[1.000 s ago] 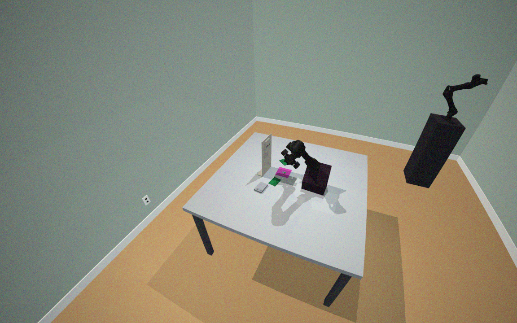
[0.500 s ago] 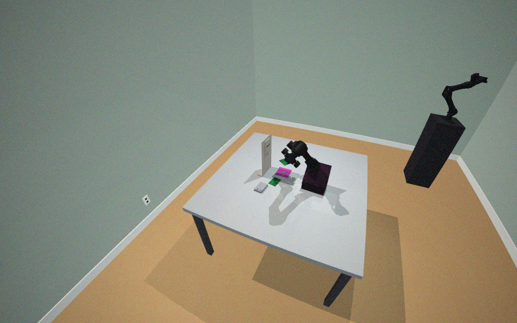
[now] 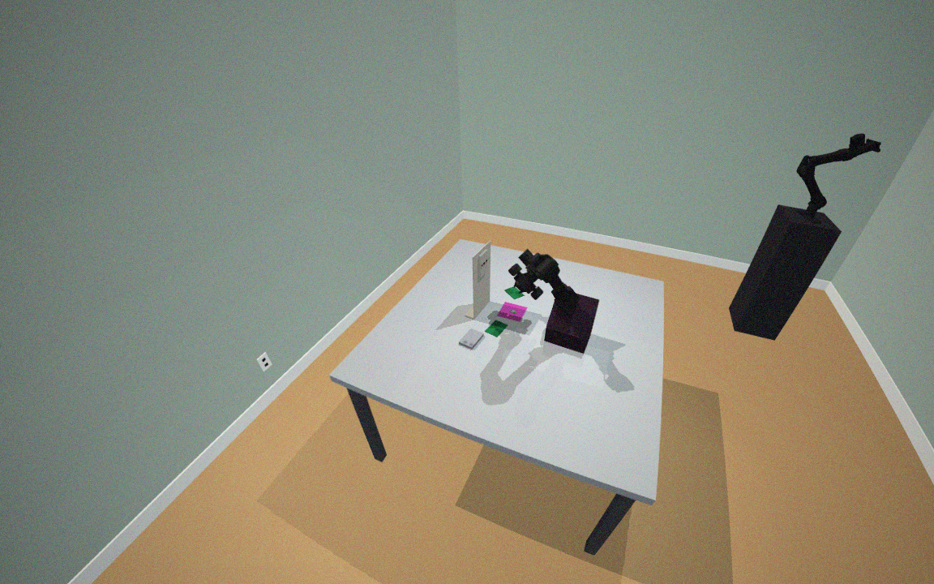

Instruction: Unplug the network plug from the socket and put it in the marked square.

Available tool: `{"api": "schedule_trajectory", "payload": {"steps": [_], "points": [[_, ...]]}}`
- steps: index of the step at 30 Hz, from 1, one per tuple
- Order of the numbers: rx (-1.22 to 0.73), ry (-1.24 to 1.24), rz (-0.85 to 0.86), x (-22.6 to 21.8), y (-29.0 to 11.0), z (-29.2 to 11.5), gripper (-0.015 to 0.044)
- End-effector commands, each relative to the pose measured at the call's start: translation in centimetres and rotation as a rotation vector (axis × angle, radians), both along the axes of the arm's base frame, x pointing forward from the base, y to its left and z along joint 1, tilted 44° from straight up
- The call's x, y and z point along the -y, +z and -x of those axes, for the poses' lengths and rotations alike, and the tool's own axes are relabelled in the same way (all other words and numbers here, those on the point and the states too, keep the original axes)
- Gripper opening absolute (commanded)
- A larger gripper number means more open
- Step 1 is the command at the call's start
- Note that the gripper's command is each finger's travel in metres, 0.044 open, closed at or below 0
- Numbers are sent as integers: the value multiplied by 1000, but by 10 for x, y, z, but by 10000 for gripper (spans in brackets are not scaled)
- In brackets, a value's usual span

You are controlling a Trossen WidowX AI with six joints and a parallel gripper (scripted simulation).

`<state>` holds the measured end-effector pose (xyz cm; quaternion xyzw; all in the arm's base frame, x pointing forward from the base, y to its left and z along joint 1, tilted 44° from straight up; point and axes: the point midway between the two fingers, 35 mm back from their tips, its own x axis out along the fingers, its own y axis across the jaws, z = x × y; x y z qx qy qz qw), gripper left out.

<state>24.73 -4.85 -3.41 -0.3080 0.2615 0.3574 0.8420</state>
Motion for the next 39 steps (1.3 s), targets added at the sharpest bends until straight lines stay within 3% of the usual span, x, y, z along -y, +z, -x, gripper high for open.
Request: {"api": "schedule_trajectory", "payload": {"steps": [1, 28, 39], "points": [[12, 5, 8, 11, 10, -3, 156], [28, 4, 5, 58, 73, 9, 156], [28, 4, 5, 58, 73, 9, 440]]}}
